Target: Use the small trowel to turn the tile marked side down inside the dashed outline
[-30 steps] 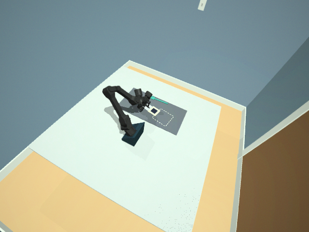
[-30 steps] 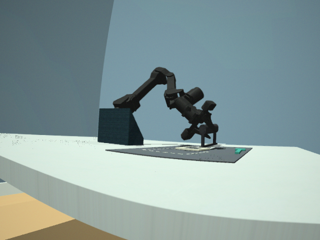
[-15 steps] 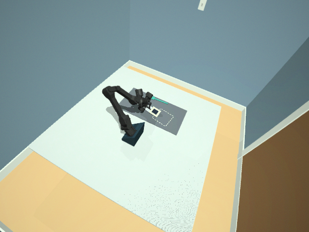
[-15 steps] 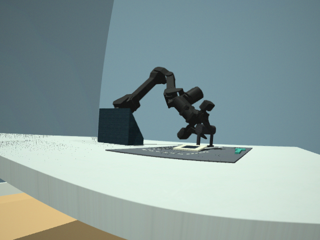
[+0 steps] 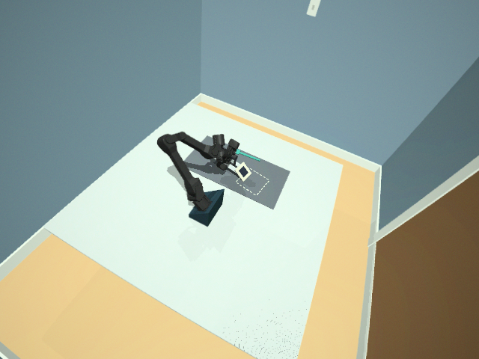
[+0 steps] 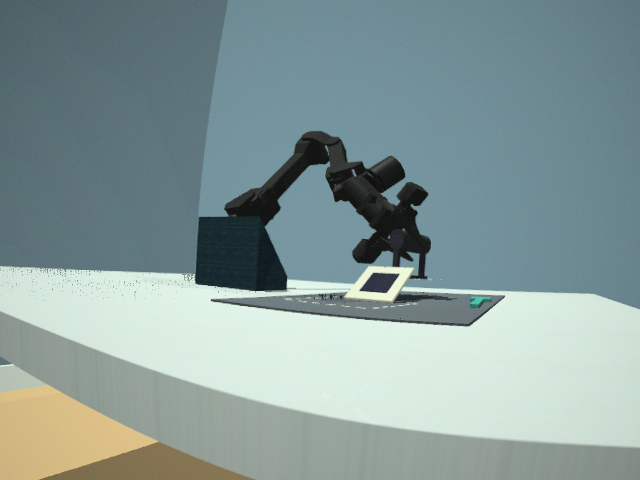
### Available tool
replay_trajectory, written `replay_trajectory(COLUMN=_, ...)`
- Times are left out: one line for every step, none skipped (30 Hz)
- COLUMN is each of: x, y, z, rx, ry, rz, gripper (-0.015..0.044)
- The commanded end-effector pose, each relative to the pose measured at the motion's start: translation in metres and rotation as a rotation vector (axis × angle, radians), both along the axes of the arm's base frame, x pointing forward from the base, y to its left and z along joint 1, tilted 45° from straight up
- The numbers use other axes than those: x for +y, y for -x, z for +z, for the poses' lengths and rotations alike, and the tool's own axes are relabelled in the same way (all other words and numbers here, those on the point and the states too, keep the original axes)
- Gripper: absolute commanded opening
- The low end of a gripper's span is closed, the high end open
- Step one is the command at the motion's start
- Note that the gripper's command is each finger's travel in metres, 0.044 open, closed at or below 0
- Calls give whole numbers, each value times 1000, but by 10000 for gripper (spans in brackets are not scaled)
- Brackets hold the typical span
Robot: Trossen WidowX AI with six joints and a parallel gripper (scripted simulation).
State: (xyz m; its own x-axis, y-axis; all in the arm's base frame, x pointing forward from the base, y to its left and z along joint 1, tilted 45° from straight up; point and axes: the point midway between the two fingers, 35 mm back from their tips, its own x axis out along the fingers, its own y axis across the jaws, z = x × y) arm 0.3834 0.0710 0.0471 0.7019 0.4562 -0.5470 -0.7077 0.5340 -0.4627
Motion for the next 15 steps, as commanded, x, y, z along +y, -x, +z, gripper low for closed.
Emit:
replay_trajectory(x=-14, y=-4, z=4, rx=-17, ry=5, rz=-14, gripper=0)
replay_trajectory(x=-16, y=-3, z=3, rx=-17, ry=5, rz=-14, gripper=0)
replay_trajectory(x=-19, y=-3, z=3, rx=-17, ry=6, rz=-14, gripper=0)
replay_trajectory(x=-21, y=-3, z=2, rx=-17, ry=6, rz=-14, gripper=0)
replay_trajectory(x=-23, y=-3, z=1, rx=-17, ry=6, rz=-14, gripper=0)
replay_trajectory(x=-25, y=-3, z=0, rx=-17, ry=6, rz=-14, gripper=0)
replay_trajectory(x=-28, y=-3, z=-1, rx=-17, ry=6, rz=-14, gripper=0)
replay_trajectory(x=-30, y=-3, z=-2, rx=-17, ry=6, rz=-14, gripper=0)
replay_trajectory(x=-32, y=-3, z=-3, rx=-17, ry=7, rz=-14, gripper=0)
replay_trajectory(x=-34, y=-2, z=-5, rx=-17, ry=7, rz=-14, gripper=0)
replay_trajectory(x=-36, y=-2, z=-6, rx=-17, ry=7, rz=-14, gripper=0)
replay_trajectory(x=-38, y=-2, z=-8, rx=-17, ry=7, rz=-14, gripper=0)
replay_trajectory(x=-40, y=-2, z=-9, rx=-17, ry=7, rz=-14, gripper=0)
replay_trajectory(x=-42, y=-2, z=-11, rx=-17, ry=7, rz=-14, gripper=0)
replay_trajectory(x=-43, y=-2, z=-13, rx=-17, ry=8, rz=-14, gripper=0)
